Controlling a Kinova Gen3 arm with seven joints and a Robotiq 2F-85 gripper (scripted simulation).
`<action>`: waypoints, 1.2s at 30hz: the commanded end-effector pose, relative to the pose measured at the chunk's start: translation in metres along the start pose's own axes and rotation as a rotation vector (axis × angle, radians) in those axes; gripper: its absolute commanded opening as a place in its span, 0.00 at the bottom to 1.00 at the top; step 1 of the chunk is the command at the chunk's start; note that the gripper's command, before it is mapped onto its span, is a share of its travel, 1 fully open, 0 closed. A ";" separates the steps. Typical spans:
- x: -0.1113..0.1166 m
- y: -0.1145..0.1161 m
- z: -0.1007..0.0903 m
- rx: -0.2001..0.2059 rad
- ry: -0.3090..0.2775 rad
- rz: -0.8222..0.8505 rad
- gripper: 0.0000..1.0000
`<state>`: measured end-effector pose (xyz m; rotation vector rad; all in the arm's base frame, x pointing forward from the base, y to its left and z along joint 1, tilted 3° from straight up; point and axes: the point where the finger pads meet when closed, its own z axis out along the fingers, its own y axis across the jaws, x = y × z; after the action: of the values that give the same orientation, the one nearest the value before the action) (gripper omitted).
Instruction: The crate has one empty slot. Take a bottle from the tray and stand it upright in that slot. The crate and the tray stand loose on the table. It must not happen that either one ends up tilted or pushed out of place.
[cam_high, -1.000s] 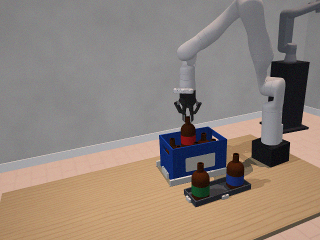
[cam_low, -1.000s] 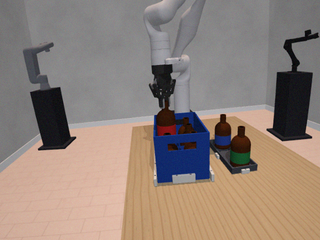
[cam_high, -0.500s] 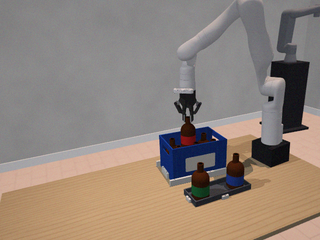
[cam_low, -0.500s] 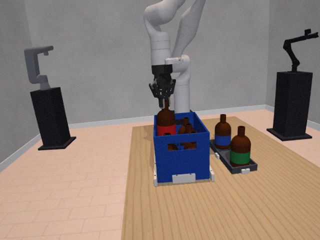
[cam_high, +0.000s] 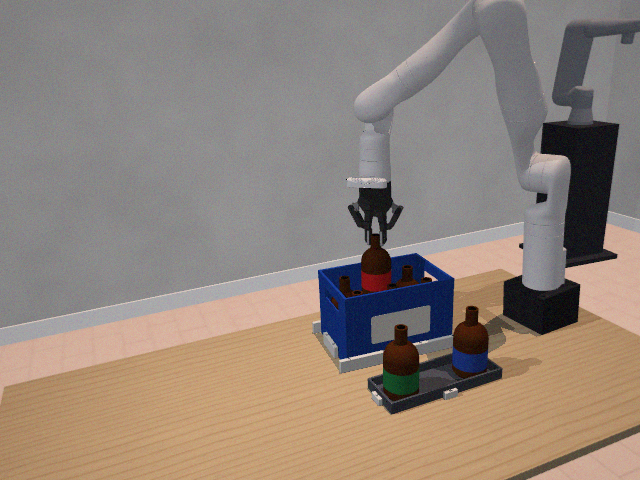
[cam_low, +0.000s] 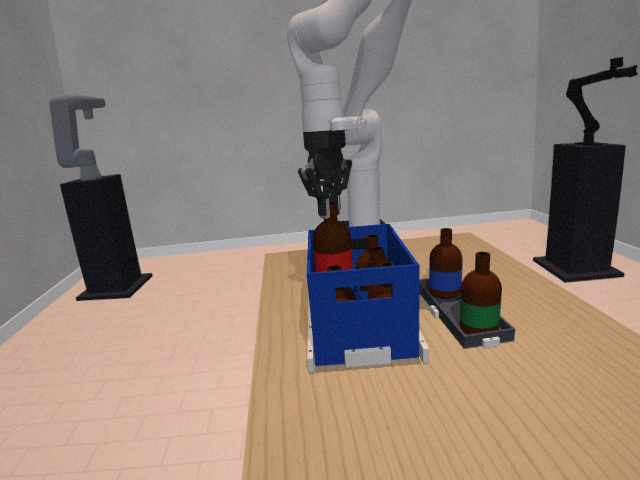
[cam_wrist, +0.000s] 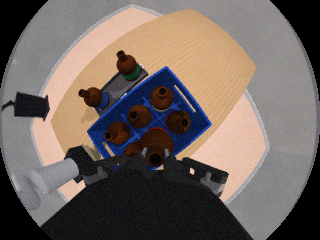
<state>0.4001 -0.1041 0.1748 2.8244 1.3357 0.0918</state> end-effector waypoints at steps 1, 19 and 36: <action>0.000 0.000 0.001 0.000 0.000 0.001 0.00; 0.000 0.000 0.018 0.000 0.000 0.001 0.00; 0.000 0.000 0.034 0.000 0.000 0.001 0.00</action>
<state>0.4026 -0.1031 0.1426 2.8232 1.3375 0.0948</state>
